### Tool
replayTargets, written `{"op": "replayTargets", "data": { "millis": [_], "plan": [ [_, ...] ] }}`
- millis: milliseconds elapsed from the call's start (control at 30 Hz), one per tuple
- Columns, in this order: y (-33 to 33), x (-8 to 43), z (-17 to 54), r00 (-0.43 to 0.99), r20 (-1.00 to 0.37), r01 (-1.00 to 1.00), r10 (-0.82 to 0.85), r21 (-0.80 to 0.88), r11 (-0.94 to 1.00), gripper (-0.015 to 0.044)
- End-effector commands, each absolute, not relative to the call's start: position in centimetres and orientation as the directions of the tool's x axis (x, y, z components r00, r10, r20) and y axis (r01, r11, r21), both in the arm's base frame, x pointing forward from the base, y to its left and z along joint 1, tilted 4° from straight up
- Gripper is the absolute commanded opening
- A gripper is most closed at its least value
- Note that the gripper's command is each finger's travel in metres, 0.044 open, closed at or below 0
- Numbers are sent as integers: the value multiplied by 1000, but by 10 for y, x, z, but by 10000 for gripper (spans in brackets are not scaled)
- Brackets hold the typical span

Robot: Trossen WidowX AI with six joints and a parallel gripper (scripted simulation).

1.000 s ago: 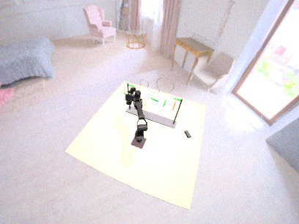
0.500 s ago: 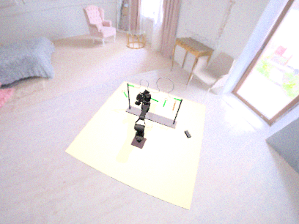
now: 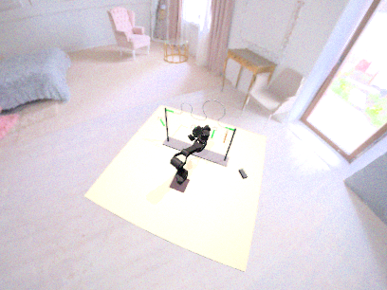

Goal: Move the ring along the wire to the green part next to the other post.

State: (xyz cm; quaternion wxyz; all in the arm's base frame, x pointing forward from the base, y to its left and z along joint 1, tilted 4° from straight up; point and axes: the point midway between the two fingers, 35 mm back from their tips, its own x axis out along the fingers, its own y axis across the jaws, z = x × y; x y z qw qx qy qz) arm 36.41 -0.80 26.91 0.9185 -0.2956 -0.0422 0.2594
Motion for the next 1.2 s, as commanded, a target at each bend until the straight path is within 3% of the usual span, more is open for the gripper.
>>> {"op": "replayTargets", "data": {
  "millis": [0,667,967,1167],
  "plan": [
    [-42,357,258,893,-73,-418,445,-504,756,160],
    [-192,267,228,995,-26,-99,95,-227,969,160],
    [-232,208,215,998,-12,64,-66,-101,993,160],
    [-235,204,215,997,-11,77,-78,-91,993,160]
  ]
}}
